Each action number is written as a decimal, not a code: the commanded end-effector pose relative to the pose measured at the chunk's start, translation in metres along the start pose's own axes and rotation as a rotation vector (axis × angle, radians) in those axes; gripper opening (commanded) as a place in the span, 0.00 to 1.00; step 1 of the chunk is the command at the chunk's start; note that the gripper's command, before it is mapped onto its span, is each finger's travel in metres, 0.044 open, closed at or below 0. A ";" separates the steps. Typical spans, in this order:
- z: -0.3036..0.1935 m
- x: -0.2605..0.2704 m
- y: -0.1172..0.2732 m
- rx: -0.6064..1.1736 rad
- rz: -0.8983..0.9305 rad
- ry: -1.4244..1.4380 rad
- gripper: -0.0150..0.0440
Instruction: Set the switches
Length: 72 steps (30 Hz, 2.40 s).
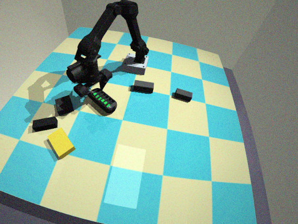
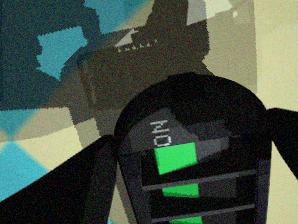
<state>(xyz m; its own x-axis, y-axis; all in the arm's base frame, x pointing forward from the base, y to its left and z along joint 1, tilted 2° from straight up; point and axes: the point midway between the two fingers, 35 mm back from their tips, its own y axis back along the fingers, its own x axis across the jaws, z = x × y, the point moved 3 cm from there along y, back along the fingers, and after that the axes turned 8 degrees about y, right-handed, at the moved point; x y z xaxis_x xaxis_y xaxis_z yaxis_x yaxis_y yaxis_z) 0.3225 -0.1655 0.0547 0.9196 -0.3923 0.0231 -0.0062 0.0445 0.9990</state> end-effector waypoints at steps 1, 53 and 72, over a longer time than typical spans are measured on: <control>0.000 0.000 -0.001 0.002 0.000 0.003 0.77; 0.008 -0.013 0.010 0.006 0.008 0.003 0.88; -0.025 -0.031 0.038 0.004 -0.002 -0.008 0.78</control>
<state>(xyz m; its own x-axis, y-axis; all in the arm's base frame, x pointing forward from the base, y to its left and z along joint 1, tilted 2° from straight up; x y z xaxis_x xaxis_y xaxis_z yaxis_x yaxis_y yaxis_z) 0.3063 -0.1542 0.0981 0.9145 -0.4037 0.0261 -0.0092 0.0438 0.9990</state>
